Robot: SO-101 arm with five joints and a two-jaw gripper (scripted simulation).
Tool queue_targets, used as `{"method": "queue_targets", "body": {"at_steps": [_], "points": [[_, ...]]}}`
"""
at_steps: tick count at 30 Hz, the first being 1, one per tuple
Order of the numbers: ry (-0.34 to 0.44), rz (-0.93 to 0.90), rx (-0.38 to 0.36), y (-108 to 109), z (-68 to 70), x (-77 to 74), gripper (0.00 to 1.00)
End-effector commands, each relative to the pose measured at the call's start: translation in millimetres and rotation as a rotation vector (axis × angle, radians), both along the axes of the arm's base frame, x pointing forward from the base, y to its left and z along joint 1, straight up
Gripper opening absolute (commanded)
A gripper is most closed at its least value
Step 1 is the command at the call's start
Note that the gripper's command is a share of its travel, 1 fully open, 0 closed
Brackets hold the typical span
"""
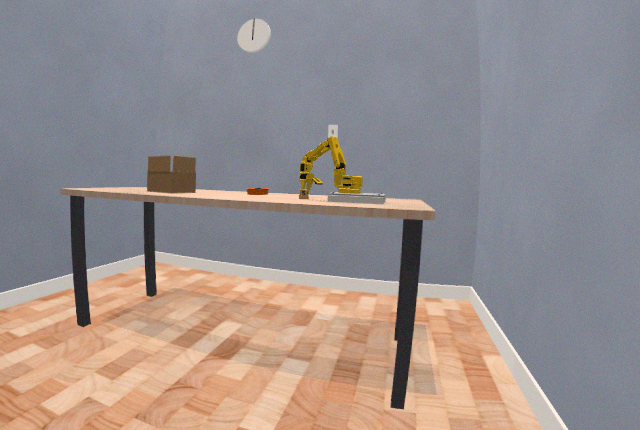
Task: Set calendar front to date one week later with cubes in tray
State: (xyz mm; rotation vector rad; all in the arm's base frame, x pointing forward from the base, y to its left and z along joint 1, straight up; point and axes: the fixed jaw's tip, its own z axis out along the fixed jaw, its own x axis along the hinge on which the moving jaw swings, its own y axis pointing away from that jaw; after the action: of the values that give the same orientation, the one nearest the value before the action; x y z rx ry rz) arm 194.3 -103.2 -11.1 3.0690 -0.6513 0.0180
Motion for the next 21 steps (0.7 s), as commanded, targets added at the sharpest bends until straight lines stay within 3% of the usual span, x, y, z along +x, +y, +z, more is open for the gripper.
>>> {"method": "queue_targets", "body": {"at_steps": [1,7,21], "points": [[0.018,0.003,0.01,0.6,-4.7,-4.3,0.05],[0.018,0.003,0.01,0.6,-4.7,-4.3,0.16],[0.018,0.003,0.01,0.6,-4.7,-4.3,0.2]]}}
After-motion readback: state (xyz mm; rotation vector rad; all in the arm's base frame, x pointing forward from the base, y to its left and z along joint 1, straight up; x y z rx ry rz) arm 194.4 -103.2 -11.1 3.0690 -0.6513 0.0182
